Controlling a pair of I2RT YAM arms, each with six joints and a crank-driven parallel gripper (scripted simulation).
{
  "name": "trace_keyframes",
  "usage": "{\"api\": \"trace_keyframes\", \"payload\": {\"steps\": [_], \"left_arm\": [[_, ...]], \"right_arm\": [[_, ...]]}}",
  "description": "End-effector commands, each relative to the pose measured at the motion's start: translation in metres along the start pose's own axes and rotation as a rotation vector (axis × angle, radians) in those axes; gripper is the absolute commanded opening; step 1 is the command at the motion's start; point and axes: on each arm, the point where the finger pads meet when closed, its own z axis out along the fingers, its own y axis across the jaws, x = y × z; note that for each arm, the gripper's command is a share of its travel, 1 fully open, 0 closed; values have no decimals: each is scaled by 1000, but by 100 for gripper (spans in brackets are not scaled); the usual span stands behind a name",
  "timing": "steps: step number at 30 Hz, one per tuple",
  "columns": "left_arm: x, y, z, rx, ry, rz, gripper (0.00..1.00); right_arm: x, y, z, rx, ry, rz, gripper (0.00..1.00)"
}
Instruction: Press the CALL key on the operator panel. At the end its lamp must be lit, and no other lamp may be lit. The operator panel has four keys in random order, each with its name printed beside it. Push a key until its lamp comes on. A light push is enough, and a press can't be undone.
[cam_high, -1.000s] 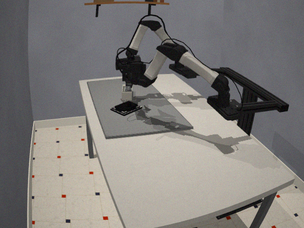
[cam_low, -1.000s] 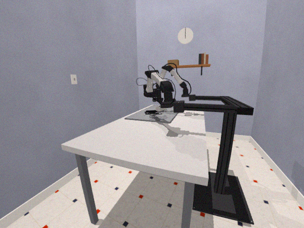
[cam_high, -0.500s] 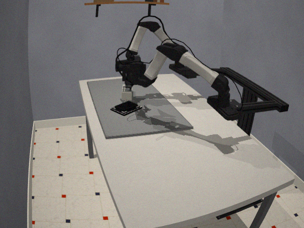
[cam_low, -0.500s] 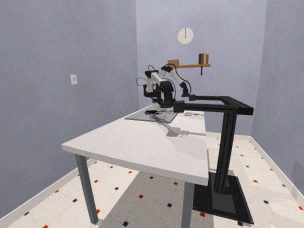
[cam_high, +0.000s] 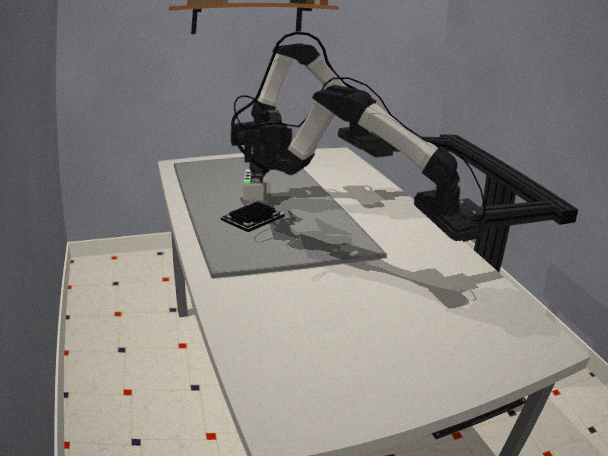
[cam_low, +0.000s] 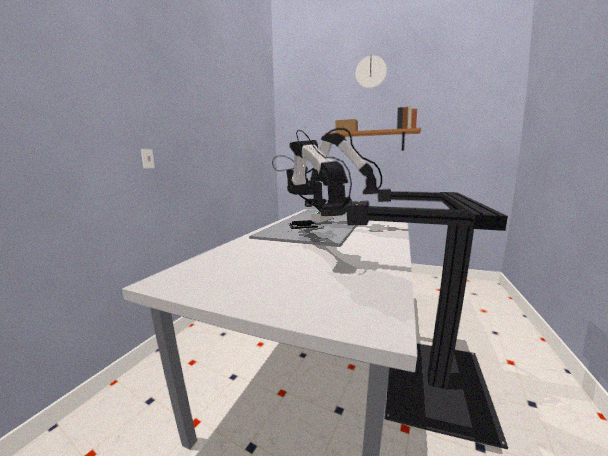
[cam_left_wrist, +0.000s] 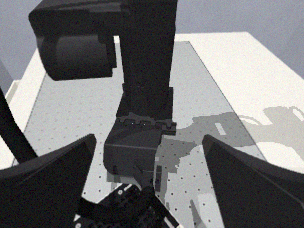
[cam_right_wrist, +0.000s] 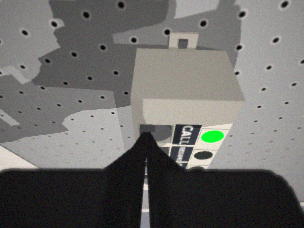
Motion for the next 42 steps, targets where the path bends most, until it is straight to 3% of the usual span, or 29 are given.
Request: {"api": "trace_keyframes", "payload": {"steps": [1,8,16,20,26,30,42], "left_arm": [[-11,3,4,17,-43,38,100],[-11,3,4,17,-43,38,100],[-11,3,4,17,-43,38,100],[-11,3,4,17,-43,38,100],[-11,3,4,17,-43,38,100],[-11,3,4,17,-43,38,100],[-11,3,4,17,-43,38,100]], "right_arm": [[-1,-7,17,26,-12,-7,0],[-2,-7,-26,39,-39,6,0],[-1,0,-28,31,-41,116,0],[9,28,-23,-32,-21,227,0],[14,52,-25,-60,-1,604,0],[14,50,-29,-46,1,718,0],[5,50,-44,-22,-6,1402,0]]}}
